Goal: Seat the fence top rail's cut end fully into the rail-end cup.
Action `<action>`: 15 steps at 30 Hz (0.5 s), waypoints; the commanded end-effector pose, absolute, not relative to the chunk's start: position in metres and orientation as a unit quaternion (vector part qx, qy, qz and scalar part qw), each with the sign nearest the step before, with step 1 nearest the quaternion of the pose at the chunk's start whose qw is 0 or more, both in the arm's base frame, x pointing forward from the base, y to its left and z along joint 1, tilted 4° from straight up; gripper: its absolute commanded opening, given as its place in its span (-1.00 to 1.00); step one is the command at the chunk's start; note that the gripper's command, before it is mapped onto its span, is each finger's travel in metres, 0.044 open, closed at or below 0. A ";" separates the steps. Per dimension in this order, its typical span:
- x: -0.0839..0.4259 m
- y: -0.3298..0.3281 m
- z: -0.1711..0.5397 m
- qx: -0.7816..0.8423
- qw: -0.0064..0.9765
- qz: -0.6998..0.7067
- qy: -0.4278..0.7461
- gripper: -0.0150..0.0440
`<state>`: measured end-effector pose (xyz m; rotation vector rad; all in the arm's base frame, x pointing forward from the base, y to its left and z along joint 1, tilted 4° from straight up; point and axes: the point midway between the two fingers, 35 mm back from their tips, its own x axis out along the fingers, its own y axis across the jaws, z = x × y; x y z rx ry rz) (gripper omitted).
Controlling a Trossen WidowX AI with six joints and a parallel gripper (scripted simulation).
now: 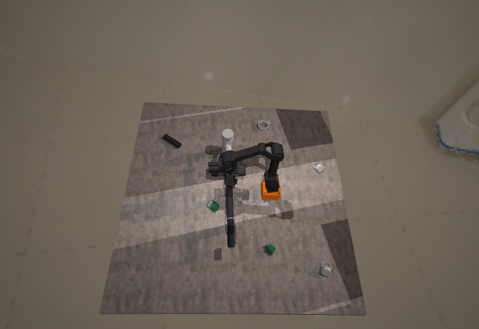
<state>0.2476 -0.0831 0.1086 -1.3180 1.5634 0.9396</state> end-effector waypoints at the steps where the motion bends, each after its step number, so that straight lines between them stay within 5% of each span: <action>1: 0.253 -0.090 0.115 -0.534 0.433 0.365 0.627 -0.49; 15: 0.252 -0.100 0.114 -0.534 0.433 0.365 0.628 -0.49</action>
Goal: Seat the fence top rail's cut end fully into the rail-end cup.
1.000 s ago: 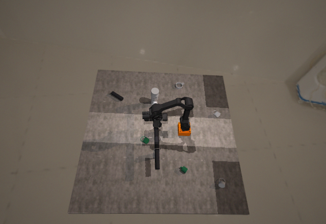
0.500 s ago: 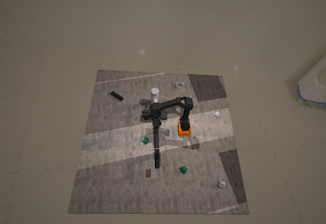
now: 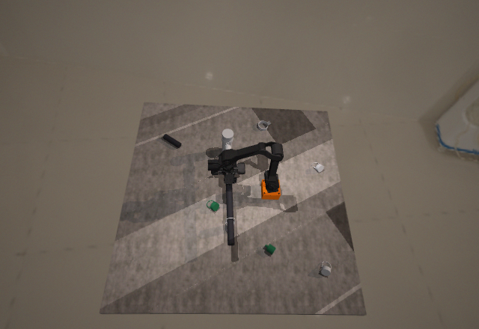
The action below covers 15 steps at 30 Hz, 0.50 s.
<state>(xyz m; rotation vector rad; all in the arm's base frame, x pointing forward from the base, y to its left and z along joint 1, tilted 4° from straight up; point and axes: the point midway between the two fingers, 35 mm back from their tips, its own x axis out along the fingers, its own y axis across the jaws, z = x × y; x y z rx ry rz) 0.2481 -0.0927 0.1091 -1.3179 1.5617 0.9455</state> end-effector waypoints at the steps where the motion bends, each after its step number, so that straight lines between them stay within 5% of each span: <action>1: 0.252 -0.101 0.114 -0.534 0.433 0.365 0.628 -0.49; 15: 0.248 -0.110 0.114 -0.534 0.433 0.365 0.628 -0.49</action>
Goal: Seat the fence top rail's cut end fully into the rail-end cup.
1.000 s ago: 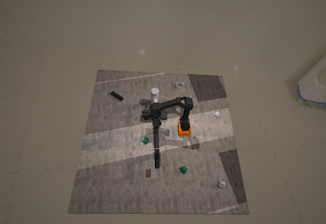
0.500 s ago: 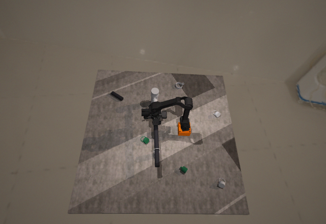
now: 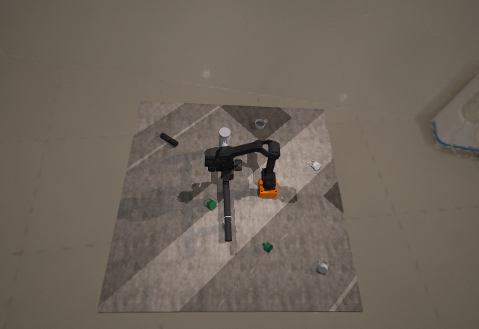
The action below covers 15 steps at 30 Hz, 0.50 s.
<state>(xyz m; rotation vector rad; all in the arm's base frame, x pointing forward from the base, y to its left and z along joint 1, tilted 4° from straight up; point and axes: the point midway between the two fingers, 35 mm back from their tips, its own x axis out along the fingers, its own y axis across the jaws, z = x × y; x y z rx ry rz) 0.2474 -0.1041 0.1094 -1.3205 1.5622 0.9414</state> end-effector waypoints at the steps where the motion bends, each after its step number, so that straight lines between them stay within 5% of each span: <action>1: 0.247 -0.111 0.114 -0.534 0.433 0.365 0.628 -0.49; 15: 0.247 -0.108 0.110 -0.530 0.431 0.376 0.626 -0.49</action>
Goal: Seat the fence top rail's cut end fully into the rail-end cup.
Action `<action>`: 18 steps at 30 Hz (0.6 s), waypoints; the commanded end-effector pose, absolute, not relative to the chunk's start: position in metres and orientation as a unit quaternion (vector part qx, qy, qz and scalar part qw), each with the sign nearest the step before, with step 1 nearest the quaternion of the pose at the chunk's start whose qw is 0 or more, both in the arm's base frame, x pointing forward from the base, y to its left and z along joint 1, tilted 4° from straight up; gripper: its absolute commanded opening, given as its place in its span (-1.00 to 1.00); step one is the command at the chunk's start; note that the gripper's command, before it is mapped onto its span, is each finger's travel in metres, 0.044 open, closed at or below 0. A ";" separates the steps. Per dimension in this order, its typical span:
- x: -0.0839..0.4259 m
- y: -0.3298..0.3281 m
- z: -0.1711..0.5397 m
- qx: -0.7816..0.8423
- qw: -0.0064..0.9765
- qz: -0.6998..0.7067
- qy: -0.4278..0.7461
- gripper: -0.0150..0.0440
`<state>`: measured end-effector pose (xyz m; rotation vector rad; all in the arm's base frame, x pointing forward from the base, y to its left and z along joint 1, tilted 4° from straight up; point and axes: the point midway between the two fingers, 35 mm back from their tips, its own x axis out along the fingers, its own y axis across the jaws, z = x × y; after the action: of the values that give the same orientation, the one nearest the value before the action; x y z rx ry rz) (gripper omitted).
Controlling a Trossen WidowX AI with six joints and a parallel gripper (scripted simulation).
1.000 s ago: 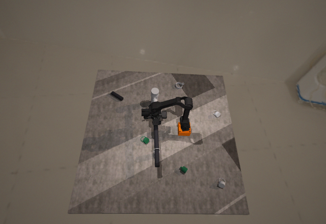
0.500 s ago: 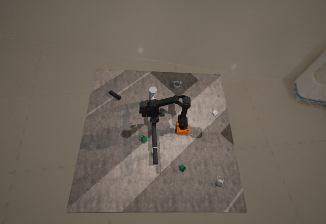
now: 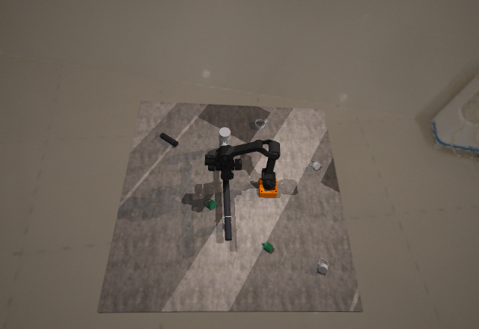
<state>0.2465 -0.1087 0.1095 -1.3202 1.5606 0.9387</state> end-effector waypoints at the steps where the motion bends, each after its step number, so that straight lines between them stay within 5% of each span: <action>1: 0.247 -0.108 0.110 -0.530 0.431 0.376 0.626 -0.40; 18: 0.250 -0.085 0.128 -0.529 0.432 0.377 0.625 1.00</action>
<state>0.2474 -0.0952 0.1181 -1.3174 1.5656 0.9494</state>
